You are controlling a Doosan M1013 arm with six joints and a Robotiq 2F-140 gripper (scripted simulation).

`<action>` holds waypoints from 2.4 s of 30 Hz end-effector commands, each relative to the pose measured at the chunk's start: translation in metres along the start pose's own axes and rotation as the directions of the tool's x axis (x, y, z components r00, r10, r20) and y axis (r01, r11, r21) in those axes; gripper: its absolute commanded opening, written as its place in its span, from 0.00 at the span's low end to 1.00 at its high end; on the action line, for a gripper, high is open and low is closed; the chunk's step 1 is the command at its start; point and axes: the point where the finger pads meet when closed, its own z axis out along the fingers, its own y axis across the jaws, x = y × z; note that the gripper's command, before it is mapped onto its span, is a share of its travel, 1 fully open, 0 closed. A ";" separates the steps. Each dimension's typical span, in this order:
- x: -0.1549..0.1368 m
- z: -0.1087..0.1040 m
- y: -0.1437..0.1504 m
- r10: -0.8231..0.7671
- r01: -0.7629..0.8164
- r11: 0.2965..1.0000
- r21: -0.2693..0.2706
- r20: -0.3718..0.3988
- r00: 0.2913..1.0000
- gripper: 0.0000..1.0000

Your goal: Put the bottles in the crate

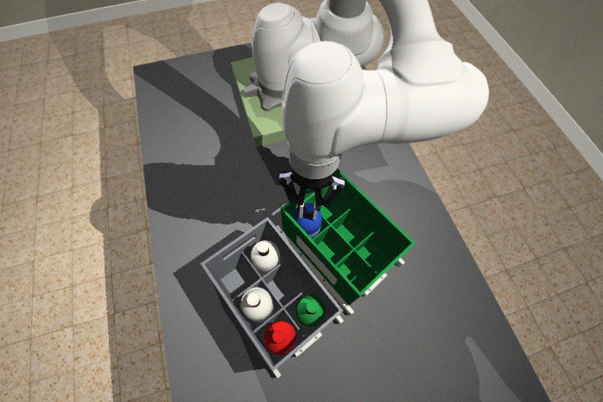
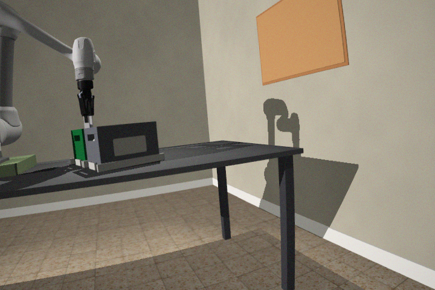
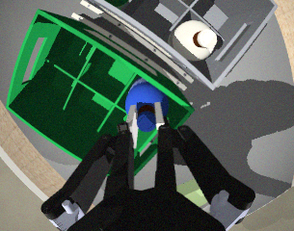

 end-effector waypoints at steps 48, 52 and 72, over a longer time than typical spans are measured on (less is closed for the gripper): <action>0.000 0.013 0.000 0.000 0.000 1.000 0.000 0.000 1.000 0.00; 0.000 0.015 0.000 0.000 0.000 1.000 0.000 0.000 1.000 0.00; 0.000 0.024 0.000 0.000 0.000 1.000 0.000 0.000 1.000 0.00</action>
